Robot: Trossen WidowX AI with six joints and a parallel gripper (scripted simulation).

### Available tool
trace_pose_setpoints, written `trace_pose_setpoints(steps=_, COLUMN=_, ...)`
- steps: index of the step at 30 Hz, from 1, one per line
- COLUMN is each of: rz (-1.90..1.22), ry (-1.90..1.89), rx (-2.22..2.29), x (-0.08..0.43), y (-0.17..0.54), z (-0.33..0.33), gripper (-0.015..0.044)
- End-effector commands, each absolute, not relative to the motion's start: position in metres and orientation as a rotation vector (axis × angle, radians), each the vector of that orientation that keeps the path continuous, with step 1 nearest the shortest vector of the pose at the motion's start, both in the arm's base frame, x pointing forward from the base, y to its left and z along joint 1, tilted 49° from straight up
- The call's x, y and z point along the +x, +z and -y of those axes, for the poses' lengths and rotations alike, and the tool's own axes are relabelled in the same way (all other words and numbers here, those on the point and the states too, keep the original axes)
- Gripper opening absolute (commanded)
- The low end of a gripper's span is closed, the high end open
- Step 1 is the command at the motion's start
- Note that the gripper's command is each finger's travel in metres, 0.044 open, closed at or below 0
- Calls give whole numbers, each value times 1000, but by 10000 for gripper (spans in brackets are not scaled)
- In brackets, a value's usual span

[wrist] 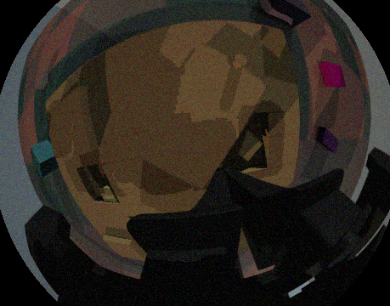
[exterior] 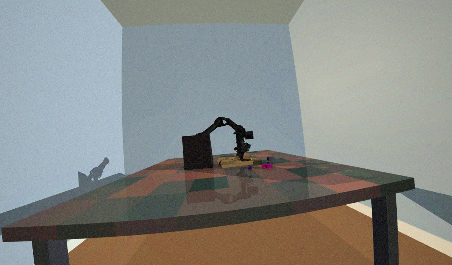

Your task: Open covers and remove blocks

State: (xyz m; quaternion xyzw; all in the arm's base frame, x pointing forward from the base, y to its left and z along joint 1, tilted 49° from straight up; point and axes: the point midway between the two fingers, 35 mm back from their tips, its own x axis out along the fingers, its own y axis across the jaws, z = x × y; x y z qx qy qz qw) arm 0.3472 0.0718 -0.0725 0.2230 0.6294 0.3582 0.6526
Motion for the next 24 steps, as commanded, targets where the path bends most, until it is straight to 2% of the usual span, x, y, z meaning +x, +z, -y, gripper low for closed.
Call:
trace_pose_setpoints(steps=1, rz=-1422, ry=816, rx=510, x=347, y=-66, z=-76, gripper=0)
trace_pose_setpoints(steps=24, rz=-1422, ry=816, rx=510, x=354, y=-49, z=-91, gripper=0)
